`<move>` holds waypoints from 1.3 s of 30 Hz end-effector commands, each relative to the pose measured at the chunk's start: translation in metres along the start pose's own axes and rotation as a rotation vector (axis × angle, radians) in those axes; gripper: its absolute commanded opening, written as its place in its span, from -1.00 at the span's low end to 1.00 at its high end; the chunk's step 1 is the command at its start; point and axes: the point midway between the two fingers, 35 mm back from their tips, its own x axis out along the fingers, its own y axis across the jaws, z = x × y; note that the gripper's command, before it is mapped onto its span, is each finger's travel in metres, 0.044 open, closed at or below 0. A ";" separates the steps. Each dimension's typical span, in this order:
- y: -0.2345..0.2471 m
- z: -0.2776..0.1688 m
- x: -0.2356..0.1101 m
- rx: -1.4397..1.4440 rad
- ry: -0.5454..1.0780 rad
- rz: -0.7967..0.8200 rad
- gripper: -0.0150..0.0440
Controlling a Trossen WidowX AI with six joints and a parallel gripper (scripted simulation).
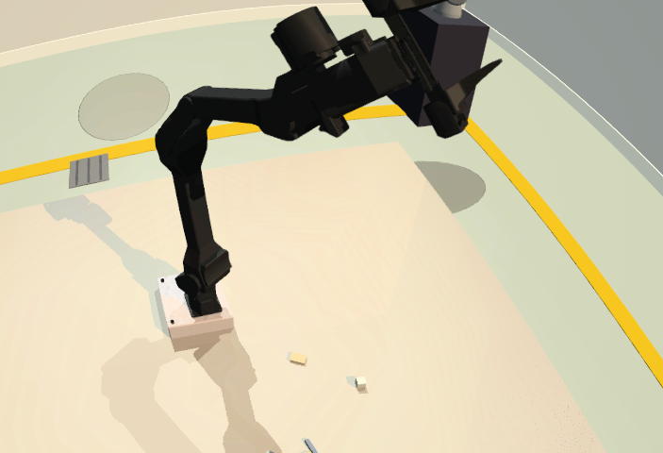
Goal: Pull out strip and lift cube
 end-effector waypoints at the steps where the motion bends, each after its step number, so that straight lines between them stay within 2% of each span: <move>1: -0.060 0.028 -0.029 -0.221 -0.075 -0.222 0.86; 8: -0.146 0.068 -0.096 -0.521 -0.109 -0.587 0.86; 15: -0.213 0.097 -0.187 -0.759 -0.049 -0.958 0.86; 22: -0.258 0.109 -0.293 -0.916 0.105 -1.317 0.86; 29: -0.284 0.100 -0.404 -0.975 0.353 -1.639 0.86; 32: -0.286 0.097 -0.421 -0.975 0.401 -1.684 0.86; 39: -0.286 0.097 -0.421 -0.975 0.401 -1.684 0.86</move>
